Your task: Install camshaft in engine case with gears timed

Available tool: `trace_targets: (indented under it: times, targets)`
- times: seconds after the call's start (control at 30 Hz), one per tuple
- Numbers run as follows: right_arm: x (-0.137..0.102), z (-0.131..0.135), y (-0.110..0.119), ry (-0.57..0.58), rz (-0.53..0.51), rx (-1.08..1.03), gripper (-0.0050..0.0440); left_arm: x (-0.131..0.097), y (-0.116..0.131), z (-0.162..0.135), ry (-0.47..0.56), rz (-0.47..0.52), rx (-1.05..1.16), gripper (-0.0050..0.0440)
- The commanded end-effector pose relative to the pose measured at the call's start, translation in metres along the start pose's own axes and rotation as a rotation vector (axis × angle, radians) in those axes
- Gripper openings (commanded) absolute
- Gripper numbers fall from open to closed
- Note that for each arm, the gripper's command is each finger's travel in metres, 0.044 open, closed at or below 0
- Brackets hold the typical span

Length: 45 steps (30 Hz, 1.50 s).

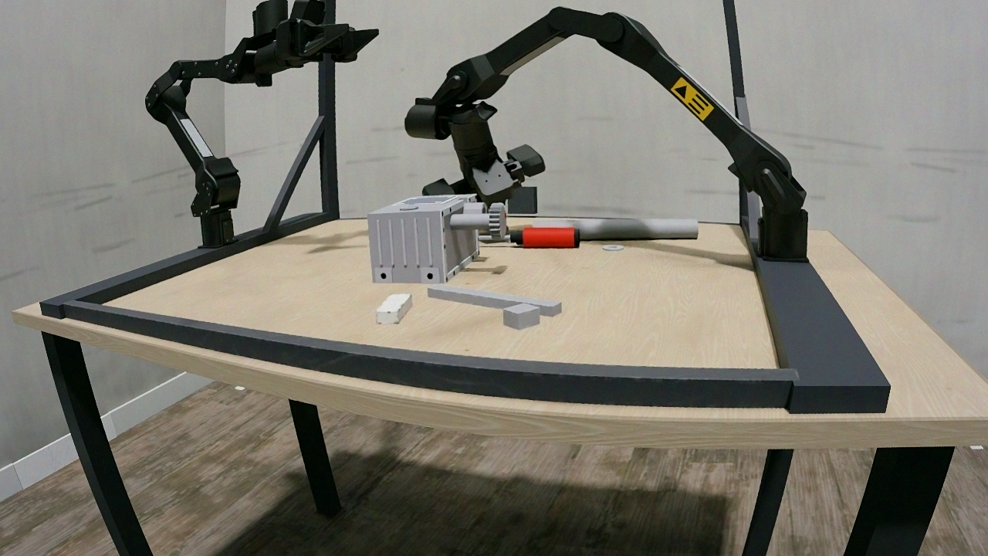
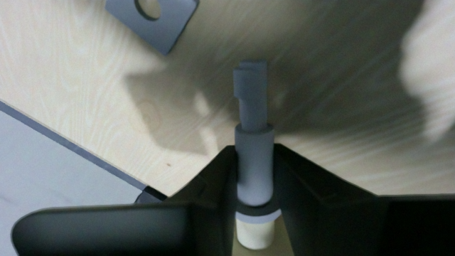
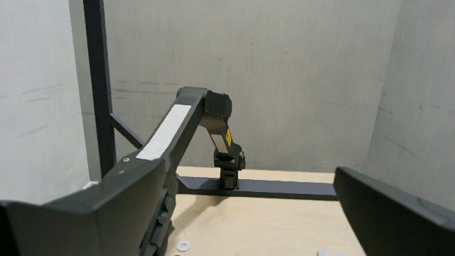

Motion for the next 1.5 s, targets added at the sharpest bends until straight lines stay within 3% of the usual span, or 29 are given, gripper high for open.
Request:
trace_targets:
  times: [0.0, 0.13, 0.27, 0.3, 1.47]
  targets:
    - [-0.003, -0.001, -0.015, -0.001, -0.040, -0.003, 0.0400, -0.009, 0.007, 0.000, 0.007, 0.029, 0.006, -0.0050]
    - [-0.003, -0.001, -0.015, -0.001, -0.040, -0.003, 0.0400, 0.000, 0.001, -0.002, -0.001, 0.013, -0.003, -0.0050]
    - [-0.003, -0.001, -0.015, -0.001, -0.040, -0.003, 0.0400, -0.005, 0.004, -0.001, 0.012, 0.025, 0.005, -0.0050]
    - [-0.003, -0.001, -0.015, -0.001, -0.040, -0.003, 0.0400, -0.015, 0.011, 0.000, 0.016, 0.050, 0.016, 0.0117]
    - [-0.003, -0.001, -0.015, -0.001, -0.040, -0.003, 0.0400, -0.015, 0.011, 0.001, 0.014, 0.048, 0.017, 0.0117]
Point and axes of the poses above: on each arm, the point midway between the two fingers, 35 mm back from their tips, its own x axis out along the fingers, its own z axis across the jaws, y = z × x, the point moved 3 cm from there along -x, back along the fingers, and after that the axes turned 5 degrees about -x, right-handed, at the moved point
